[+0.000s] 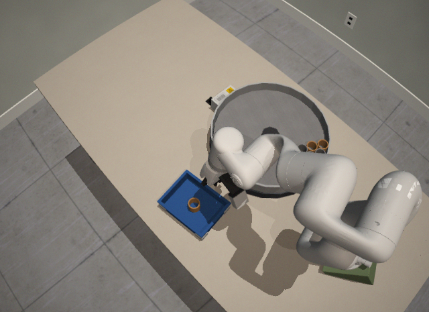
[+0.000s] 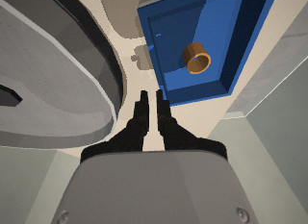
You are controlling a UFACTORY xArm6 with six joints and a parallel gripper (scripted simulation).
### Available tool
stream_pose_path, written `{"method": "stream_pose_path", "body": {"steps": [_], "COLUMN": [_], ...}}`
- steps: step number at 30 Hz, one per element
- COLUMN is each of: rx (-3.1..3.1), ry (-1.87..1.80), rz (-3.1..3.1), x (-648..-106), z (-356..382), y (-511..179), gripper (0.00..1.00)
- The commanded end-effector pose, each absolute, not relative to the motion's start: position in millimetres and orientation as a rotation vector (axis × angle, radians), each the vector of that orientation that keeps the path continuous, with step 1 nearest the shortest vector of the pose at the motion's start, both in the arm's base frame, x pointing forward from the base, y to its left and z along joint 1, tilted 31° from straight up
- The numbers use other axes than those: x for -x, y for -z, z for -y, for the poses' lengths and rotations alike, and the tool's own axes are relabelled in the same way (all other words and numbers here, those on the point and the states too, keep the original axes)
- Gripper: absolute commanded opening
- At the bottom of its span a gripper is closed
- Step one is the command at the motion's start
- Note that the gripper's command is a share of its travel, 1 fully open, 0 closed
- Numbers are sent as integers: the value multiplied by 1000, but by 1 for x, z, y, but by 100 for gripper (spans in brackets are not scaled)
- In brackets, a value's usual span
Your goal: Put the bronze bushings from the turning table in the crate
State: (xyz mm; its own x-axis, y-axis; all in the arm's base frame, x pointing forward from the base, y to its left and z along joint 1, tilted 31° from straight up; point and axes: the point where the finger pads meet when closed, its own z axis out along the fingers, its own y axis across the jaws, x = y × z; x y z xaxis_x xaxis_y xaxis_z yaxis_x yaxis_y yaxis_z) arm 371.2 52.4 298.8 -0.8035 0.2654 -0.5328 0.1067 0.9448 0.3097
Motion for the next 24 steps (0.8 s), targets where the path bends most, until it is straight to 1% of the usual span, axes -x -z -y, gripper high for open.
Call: {"method": "stream_pose_path", "body": {"steps": [1, 24], "rx": [-221, -43], "ry": [-363, -340], "rz": [-2471, -2338], "x": [-365, -334], "z": [-37, 39], "y": [-294, -260], "gripper": [11, 11]}}
